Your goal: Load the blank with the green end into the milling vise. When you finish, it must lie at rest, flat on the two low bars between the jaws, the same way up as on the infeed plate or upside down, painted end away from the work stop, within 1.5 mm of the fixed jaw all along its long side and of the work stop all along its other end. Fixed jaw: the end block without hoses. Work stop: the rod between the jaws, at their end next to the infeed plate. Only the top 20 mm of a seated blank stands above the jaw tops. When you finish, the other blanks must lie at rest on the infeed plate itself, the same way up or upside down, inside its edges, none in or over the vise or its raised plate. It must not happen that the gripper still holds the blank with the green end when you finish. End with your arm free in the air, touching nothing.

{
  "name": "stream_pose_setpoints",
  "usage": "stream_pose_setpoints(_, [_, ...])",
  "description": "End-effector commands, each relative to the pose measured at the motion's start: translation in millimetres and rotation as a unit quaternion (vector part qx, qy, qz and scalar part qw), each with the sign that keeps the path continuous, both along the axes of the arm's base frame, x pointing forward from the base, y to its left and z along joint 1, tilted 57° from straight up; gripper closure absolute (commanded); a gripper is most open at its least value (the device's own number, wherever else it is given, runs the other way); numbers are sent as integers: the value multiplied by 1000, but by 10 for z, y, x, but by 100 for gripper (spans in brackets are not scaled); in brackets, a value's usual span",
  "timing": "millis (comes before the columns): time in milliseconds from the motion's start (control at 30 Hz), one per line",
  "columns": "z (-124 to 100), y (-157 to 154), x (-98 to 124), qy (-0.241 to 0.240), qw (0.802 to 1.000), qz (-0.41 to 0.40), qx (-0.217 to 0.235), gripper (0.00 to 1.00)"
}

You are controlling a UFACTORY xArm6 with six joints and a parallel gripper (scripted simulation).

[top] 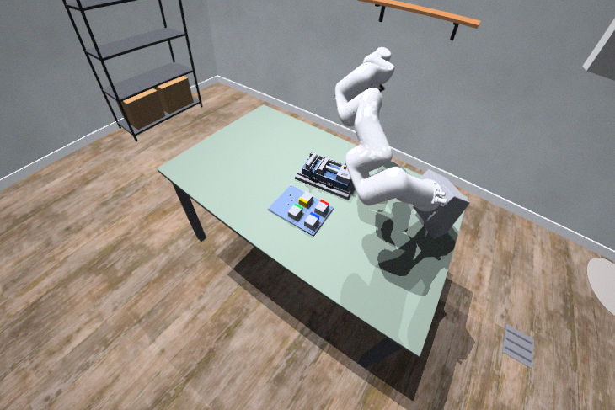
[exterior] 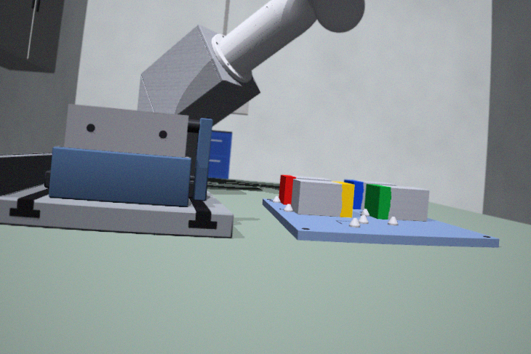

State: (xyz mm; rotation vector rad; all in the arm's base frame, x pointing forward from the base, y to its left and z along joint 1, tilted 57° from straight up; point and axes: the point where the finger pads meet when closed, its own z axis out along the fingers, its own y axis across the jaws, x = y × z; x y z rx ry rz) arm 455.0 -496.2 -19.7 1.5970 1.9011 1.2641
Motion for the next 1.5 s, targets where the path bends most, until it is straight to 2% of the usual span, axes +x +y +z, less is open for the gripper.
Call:
stream_pose_setpoints(0, [16,-21,-7,-1,1000,-1,-2,0])
stream_pose_setpoints(533, [16,-21,-7,-1,1000,-1,-2,0])
stream_pose_setpoints(567, [16,-21,-7,-1,1000,-1,-2,60])
stream_pose_setpoints(1467, [16,-21,-7,-1,1000,-1,-2,60])
